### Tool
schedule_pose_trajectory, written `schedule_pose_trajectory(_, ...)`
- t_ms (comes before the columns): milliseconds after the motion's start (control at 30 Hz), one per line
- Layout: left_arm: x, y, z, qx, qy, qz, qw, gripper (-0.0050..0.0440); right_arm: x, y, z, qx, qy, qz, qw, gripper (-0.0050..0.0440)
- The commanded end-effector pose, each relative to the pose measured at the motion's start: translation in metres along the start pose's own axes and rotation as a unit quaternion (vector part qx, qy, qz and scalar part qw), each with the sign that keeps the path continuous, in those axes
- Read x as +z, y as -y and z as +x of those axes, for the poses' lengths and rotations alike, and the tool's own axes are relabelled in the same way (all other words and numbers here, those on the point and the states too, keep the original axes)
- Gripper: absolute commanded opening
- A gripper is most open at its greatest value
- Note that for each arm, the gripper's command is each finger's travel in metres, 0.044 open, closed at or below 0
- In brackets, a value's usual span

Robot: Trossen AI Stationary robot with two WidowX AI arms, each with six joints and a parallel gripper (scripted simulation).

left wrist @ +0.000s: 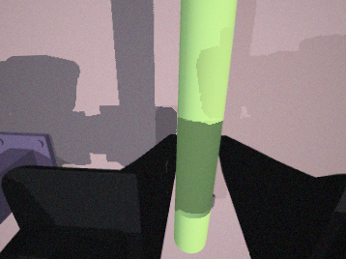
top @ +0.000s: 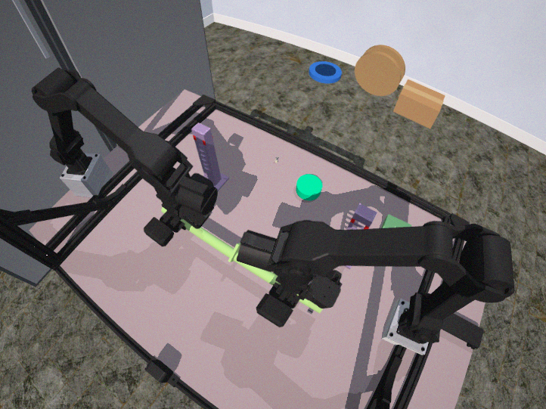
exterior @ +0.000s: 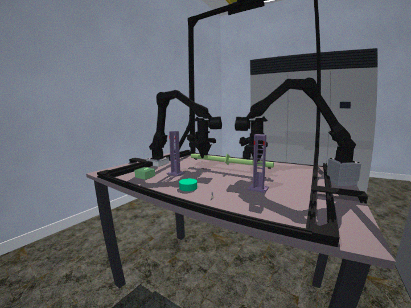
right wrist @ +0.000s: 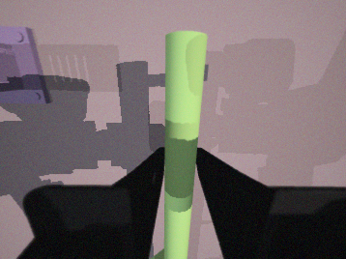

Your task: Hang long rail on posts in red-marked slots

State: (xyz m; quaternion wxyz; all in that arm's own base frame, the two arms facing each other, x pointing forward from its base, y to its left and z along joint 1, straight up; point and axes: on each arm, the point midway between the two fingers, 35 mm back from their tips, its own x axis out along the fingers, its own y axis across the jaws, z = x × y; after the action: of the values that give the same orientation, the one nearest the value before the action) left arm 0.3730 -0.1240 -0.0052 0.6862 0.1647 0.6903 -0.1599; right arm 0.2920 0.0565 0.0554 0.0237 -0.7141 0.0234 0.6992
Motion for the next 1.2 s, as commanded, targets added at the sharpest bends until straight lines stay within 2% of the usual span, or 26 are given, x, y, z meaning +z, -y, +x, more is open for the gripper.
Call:
schedule_pose_trajectory(0, -0.001, 0.0, -0.001, -0.002, 0.0, 0.0, 1.0, 0.0, 0.0, 0.0, -0.001, -0.002, 0.0, 0.002, 1.0, 0.0)
schedule_pose_trajectory(1167, 0.0, 0.0, 0.031, -0.002, 0.002, 0.001, 1.0, 0.0, -0.001, 0.001, 0.03, -0.001, 0.005, 0.0, 1.0, 0.0)
